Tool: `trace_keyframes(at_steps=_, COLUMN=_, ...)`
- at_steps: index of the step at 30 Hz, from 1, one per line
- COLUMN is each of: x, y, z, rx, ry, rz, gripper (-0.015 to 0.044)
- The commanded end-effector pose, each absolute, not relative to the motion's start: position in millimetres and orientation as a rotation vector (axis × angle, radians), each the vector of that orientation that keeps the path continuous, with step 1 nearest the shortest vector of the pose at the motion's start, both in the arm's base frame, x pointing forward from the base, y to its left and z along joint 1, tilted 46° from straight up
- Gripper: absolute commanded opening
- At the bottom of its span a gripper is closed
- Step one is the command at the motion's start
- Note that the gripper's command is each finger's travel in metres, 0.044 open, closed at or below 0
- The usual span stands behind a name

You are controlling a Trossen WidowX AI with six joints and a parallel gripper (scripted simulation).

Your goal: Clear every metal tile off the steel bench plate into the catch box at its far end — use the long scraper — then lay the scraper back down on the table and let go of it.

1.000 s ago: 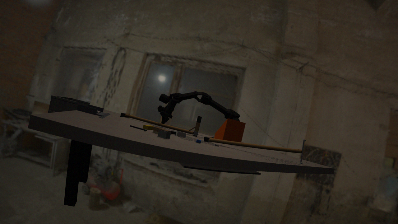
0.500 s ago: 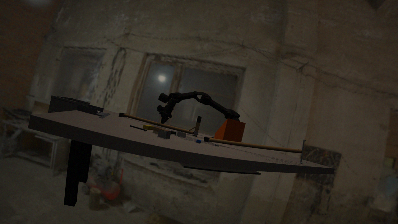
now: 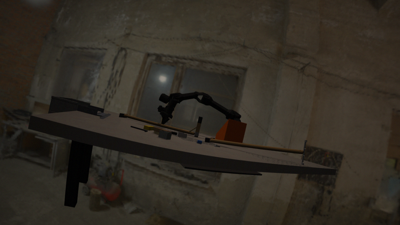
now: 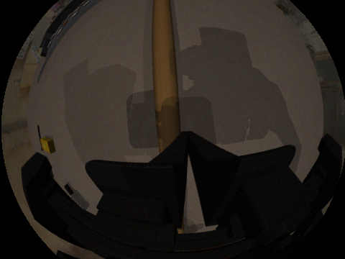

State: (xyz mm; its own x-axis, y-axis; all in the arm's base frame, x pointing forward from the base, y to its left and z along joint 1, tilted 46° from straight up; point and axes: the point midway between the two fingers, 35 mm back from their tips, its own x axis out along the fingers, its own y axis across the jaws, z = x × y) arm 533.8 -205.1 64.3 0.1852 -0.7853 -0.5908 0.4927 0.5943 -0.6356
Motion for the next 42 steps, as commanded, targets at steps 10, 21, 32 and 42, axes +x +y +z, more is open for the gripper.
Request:
trace_keyframes(at_steps=10, x=538.4, y=-173.0, z=93.6, rx=-0.321, ry=1.032, rz=-0.927, gripper=0.0000)
trace_keyframes(at_steps=21, x=537.7, y=-142.0, z=123.0, rx=-0.312, ry=1.019, rz=-0.931, gripper=0.0000)
trace_keyframes(at_steps=32, x=525.2, y=-128.3, z=154.1, rx=-0.365, ry=1.058, rz=-0.891, gripper=0.0000)
trace_keyframes(at_steps=42, x=503.7, y=-121.8, z=189.4, rx=-0.459, ry=1.130, rz=-0.817, gripper=0.0000)
